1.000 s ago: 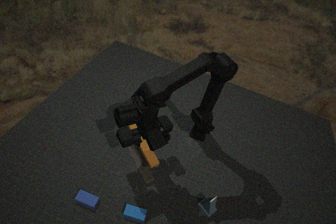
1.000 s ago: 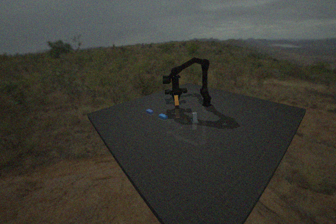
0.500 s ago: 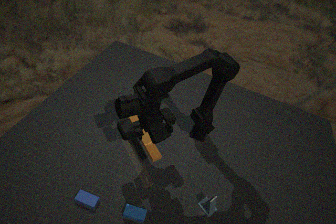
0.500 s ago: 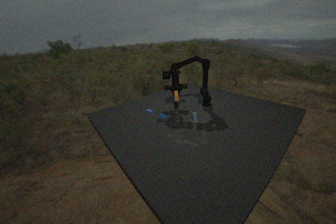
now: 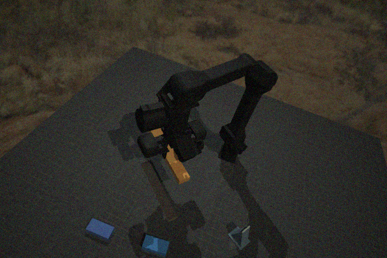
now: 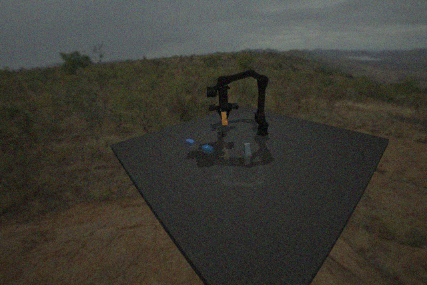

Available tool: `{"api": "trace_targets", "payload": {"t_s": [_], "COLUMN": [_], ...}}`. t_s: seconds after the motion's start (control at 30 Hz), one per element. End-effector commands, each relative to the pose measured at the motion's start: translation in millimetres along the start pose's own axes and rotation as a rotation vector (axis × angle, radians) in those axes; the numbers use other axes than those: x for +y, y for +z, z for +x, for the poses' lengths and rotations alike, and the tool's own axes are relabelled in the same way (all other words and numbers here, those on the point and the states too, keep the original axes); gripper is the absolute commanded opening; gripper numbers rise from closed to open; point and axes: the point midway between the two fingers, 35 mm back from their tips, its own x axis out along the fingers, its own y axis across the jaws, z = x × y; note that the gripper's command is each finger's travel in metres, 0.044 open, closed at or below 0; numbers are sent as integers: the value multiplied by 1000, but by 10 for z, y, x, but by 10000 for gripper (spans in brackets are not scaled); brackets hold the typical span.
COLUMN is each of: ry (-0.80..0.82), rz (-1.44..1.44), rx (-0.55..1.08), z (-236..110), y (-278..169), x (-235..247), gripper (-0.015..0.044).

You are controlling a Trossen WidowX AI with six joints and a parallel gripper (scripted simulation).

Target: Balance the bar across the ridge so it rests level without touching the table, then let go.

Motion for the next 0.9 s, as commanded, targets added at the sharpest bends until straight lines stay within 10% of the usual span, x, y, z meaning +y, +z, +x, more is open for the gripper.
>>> {"api": "trace_targets", "payload": {"t_s": [0.0,0.87], "ry": [-4,-4], "rz": [-3,-43], "rx": [-2,-10], "z": [-25,-52], "y": [119,990], "x": [-34,-57], "gripper": [0,0]}}
